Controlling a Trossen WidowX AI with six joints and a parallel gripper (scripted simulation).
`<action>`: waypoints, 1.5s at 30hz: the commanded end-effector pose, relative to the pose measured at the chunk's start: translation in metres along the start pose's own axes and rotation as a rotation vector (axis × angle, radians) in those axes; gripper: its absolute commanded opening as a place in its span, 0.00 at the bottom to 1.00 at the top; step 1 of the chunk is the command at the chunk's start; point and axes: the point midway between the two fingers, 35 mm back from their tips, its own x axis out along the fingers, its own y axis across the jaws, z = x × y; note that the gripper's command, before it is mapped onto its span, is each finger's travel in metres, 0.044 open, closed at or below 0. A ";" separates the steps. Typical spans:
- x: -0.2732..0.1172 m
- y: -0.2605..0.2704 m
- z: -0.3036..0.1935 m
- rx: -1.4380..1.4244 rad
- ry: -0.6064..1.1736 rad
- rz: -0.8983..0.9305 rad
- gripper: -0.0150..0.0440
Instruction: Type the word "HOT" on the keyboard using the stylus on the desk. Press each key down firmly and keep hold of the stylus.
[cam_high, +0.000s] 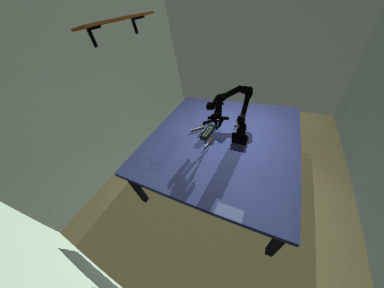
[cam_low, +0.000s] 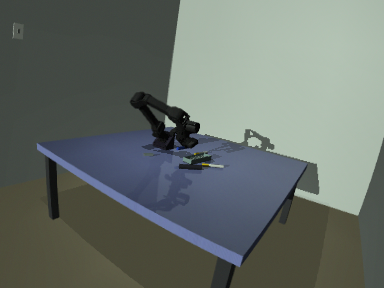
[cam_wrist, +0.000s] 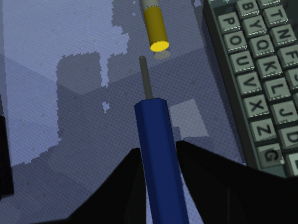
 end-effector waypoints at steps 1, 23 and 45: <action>-0.007 -0.007 0.001 0.170 -0.035 0.000 0.25; -0.031 -0.031 0.001 1.021 -0.166 0.087 0.25; -0.058 -0.056 -0.005 1.857 -0.252 0.278 0.25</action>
